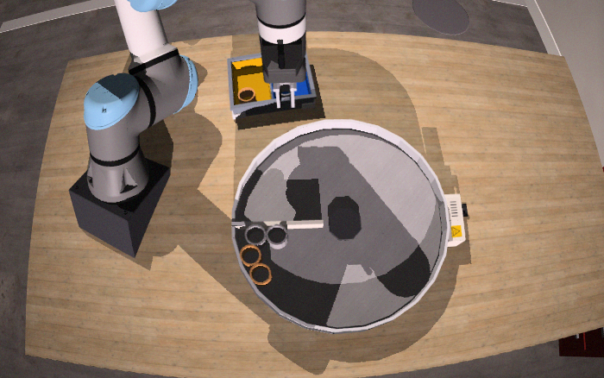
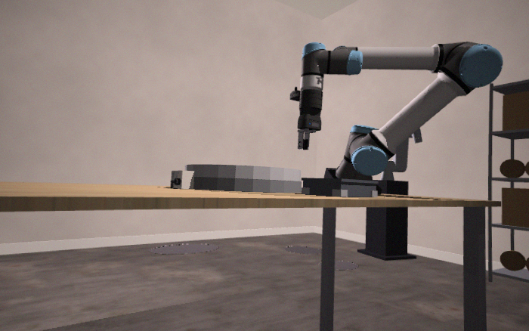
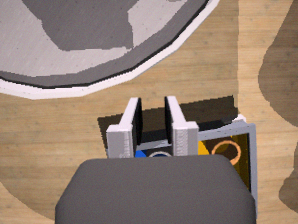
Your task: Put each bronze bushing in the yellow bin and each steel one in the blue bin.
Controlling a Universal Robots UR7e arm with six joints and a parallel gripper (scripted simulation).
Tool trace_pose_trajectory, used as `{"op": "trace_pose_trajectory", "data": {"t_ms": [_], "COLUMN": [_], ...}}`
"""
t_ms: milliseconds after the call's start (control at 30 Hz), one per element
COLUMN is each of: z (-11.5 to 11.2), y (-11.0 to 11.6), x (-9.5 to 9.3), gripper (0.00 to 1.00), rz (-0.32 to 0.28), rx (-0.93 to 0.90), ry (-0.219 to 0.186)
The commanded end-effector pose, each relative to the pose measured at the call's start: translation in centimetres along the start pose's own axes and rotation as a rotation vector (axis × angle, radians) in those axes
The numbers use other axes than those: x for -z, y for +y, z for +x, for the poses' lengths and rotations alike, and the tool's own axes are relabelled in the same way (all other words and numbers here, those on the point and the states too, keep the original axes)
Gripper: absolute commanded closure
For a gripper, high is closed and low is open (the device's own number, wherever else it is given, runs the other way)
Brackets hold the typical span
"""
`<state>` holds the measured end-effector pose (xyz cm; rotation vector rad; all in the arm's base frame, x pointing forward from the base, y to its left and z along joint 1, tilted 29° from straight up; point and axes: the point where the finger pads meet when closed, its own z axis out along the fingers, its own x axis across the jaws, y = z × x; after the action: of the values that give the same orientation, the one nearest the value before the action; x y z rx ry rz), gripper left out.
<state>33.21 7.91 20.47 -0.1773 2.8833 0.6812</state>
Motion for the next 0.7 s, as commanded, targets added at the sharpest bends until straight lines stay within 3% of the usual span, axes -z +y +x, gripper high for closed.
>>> {"op": "trace_pose_trajectory", "data": {"t_ms": [0, 233, 433, 533, 667], "z": [0.5, 0.9, 1.0, 1.4, 1.5], "y": [-3.9, -7.2, -7.4, -10.7, -12.1], "x": [-0.3, -0.4, -0.4, -0.5, -0.5], "gripper": [0.55, 0.55, 0.55, 0.55, 0.55], "rz": [-0.010, -0.011, -0.011, -0.012, -0.012], "rx": [0.010, 0.010, 0.010, 0.010, 0.011], "ry": [0.006, 0.007, 0.007, 0.008, 0.008]}}
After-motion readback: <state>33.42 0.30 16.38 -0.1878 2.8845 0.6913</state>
